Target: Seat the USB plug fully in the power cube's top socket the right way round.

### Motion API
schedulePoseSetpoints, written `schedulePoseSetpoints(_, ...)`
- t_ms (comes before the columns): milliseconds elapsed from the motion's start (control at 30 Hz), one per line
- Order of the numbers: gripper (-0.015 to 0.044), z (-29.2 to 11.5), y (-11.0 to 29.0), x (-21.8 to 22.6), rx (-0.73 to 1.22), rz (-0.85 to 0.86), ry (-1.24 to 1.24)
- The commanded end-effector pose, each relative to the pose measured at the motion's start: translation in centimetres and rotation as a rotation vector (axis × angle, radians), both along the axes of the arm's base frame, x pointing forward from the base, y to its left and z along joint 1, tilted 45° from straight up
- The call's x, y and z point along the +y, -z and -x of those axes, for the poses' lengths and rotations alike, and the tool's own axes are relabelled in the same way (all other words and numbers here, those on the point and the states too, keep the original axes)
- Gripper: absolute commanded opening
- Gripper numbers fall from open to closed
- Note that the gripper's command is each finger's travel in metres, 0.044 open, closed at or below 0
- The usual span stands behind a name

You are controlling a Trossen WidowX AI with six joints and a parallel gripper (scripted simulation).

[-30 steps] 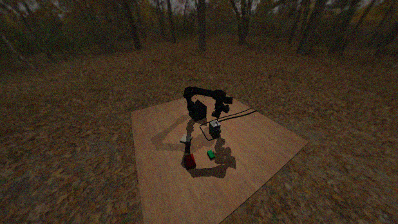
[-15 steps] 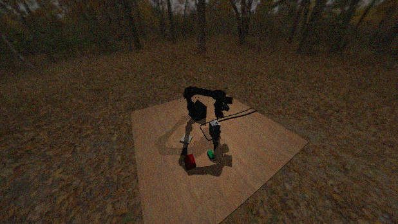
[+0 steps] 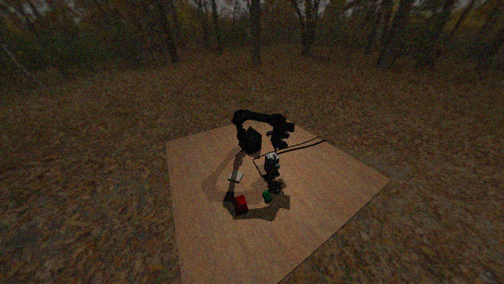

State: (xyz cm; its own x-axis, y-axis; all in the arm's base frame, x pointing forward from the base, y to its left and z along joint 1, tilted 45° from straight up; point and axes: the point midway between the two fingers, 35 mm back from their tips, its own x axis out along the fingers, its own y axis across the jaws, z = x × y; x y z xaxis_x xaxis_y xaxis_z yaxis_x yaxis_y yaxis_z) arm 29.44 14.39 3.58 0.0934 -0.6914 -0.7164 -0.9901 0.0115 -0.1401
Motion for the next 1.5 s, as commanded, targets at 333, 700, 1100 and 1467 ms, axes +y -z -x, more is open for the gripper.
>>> schedulePoseSetpoints(333,0.0,-0.01,0.02,0.02,0.056,0.006,-0.059)
schedulePoseSetpoints(700,0.0,-0.04,0.05,-0.09,0.048,0.008,-0.052)
schedulePoseSetpoints(1100,0.0,-0.06,0.1,-0.23,0.042,0.009,-0.045)
schedulePoseSetpoints(1467,0.0,-0.09,0.16,-0.37,0.037,0.01,-0.039)
